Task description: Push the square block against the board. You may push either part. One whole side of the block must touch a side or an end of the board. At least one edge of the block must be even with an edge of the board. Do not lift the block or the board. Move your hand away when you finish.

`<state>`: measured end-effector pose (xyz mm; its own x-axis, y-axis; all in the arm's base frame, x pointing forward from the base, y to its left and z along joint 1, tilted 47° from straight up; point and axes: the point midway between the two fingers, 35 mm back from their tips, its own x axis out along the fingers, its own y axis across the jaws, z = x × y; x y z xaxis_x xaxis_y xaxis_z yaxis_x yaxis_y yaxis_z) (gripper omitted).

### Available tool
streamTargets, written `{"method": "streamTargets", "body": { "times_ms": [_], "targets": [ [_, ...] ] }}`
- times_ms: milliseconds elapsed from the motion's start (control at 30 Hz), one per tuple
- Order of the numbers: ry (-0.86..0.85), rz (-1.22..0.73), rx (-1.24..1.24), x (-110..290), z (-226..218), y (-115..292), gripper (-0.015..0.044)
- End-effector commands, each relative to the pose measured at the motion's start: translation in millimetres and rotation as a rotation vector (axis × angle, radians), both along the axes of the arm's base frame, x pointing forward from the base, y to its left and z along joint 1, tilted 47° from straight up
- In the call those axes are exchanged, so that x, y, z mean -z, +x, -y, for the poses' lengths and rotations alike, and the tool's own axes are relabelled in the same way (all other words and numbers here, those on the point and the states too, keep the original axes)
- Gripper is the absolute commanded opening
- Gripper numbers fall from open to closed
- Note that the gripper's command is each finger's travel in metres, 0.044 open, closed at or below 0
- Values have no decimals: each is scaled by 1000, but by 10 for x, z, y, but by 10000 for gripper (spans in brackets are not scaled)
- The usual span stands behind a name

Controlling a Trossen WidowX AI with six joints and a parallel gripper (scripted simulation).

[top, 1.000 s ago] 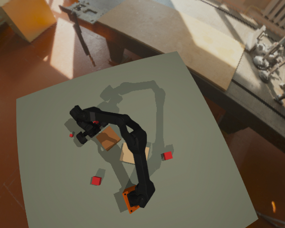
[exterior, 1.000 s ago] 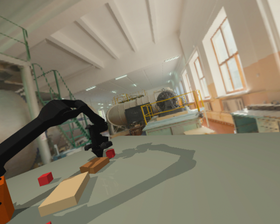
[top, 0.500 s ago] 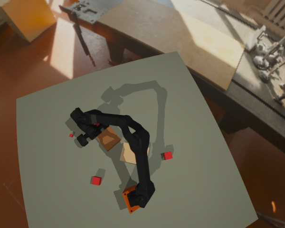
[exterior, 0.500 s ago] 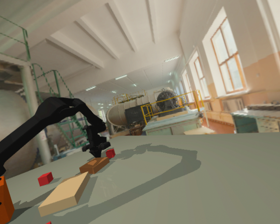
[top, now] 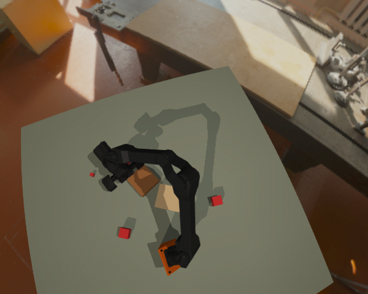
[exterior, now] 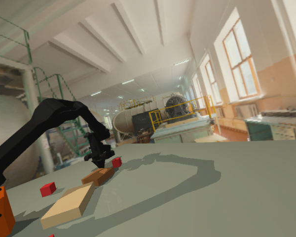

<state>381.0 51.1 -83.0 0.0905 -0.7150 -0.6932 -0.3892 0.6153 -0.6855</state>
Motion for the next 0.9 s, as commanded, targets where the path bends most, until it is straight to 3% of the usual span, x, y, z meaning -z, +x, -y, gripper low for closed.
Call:
{"method": "streamTargets", "body": {
  "times_ms": [0,867],
  "targets": [
    [-6,-9,1,-19,49,-74,0],
    [-8,-11,1,-151,216,-403,0]
  ]
}}
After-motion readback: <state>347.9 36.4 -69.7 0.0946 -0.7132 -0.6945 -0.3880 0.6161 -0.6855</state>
